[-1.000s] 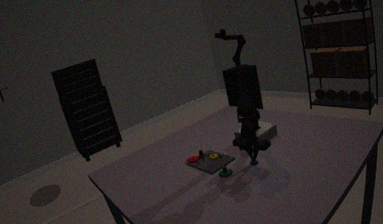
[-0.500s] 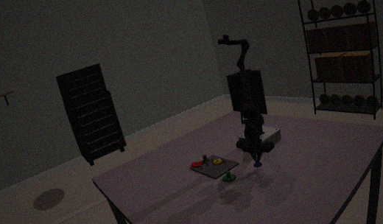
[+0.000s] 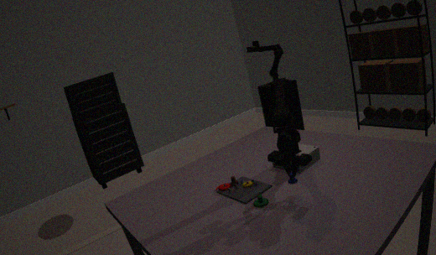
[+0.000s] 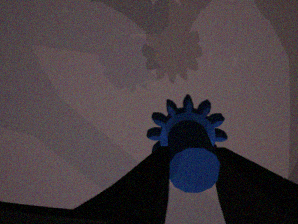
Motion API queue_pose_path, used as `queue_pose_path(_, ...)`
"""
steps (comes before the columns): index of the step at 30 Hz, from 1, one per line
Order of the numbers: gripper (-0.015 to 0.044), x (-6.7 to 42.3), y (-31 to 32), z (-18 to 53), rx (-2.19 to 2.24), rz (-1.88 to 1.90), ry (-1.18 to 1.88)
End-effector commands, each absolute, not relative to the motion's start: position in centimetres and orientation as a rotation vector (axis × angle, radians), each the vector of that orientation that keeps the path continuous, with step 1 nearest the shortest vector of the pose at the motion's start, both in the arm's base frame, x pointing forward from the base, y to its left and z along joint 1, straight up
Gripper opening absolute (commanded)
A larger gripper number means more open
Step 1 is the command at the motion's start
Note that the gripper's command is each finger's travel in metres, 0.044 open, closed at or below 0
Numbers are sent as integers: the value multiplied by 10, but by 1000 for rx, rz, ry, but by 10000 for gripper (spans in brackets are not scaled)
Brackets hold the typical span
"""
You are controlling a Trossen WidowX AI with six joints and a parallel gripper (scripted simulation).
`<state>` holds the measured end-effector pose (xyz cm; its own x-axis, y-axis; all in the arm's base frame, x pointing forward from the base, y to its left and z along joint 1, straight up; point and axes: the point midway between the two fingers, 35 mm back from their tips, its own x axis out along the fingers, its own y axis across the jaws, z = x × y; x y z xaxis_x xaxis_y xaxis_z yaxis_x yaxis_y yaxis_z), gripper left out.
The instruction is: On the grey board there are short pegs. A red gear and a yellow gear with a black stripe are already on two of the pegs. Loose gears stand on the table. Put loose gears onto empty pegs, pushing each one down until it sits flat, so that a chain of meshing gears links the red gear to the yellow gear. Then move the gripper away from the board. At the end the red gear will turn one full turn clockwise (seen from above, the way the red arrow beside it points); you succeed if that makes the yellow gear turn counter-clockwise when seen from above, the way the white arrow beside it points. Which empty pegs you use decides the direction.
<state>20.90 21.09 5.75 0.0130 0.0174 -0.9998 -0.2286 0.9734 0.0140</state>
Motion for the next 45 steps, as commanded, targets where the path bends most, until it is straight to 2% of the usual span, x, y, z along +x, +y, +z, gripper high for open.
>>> queue_pose_path(1, 0, 210, 212, 69, -163, 192, 1542)
queue_pose_path(31, 0, 202, 210, 145, -163, 192, 1542)
queue_pose_path(45, 0, 218, 194, 141, -150, 179, 1544)
